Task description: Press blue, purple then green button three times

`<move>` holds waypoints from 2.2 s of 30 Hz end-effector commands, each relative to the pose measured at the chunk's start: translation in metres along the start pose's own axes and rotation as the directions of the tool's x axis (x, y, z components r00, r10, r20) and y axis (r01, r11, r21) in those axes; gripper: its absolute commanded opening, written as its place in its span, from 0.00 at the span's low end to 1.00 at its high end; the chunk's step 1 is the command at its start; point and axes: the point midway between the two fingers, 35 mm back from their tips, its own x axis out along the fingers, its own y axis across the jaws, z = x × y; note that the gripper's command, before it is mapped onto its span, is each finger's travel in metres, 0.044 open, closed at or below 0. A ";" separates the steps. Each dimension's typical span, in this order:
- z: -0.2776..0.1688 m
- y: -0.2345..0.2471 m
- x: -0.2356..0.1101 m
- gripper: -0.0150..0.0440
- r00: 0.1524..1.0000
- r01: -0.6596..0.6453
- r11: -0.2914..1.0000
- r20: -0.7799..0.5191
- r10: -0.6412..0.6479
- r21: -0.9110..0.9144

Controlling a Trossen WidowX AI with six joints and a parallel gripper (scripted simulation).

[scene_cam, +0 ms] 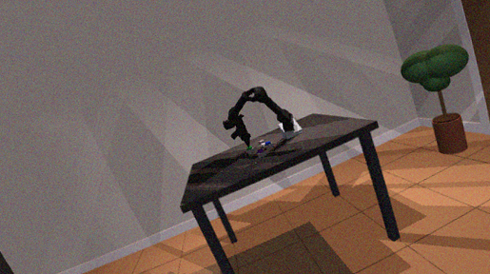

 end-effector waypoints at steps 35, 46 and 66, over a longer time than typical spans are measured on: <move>0.000 0.000 -0.019 0.29 1.000 -0.004 1.000 0.003 0.004 0.007; 0.000 0.000 -0.001 0.29 1.000 -0.004 1.000 0.003 0.004 0.007; 0.000 0.000 0.010 0.29 1.000 -0.005 1.000 0.003 0.005 0.006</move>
